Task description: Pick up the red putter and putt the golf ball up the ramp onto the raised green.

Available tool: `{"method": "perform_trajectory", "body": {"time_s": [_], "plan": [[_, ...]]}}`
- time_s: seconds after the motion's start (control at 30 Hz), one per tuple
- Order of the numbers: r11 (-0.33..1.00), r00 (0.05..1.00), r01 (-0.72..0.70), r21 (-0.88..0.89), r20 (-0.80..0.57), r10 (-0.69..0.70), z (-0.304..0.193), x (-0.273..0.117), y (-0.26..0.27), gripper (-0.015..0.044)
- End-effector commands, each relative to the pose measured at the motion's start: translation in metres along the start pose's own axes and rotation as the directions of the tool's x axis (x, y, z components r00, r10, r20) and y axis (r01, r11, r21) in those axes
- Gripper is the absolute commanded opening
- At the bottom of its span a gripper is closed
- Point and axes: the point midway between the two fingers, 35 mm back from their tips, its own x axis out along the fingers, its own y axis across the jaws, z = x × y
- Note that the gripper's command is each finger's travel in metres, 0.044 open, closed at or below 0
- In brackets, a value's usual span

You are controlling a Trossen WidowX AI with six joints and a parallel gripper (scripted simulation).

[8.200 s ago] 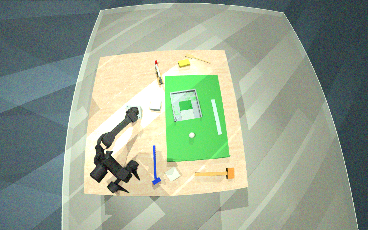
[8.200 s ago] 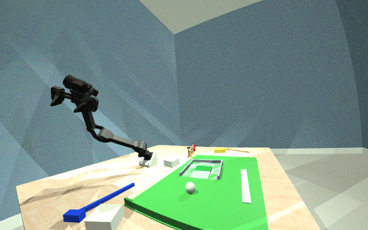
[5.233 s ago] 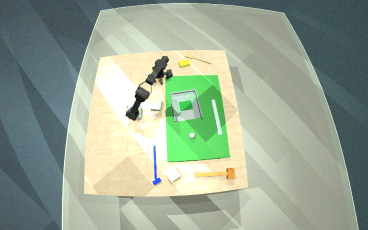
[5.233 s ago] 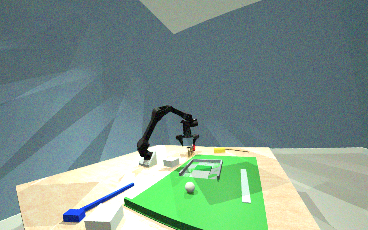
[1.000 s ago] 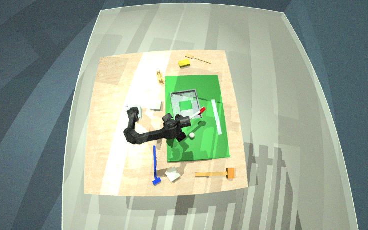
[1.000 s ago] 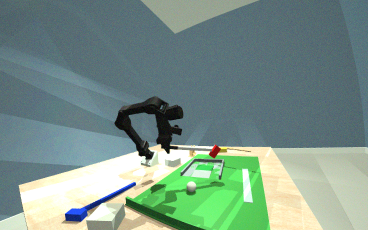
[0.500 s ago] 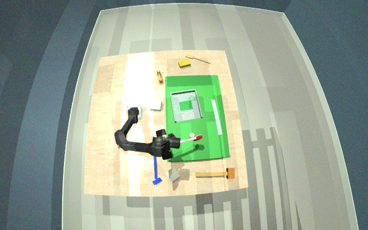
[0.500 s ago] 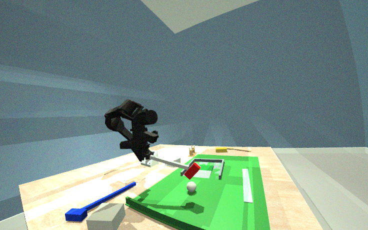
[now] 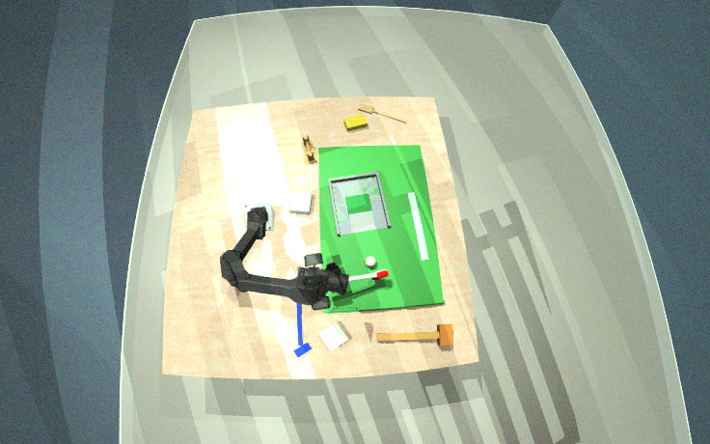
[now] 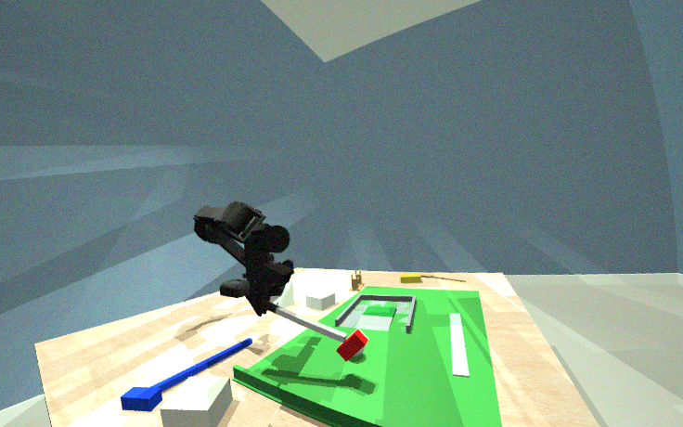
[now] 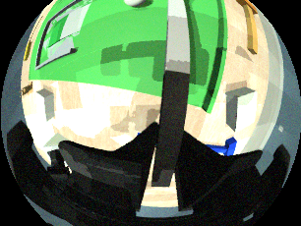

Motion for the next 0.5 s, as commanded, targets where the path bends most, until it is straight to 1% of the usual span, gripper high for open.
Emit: {"method": "perform_trajectory", "body": {"time_s": [0.0,0.47], "plan": [[1.000,1.000,-0.006,0.006,0.010,0.006,0.001,0.003,0.001,0.0000],[1.000,1.000,-0.005,0.008,0.010,0.005,0.001,0.025,0.000,0.0000]]}}
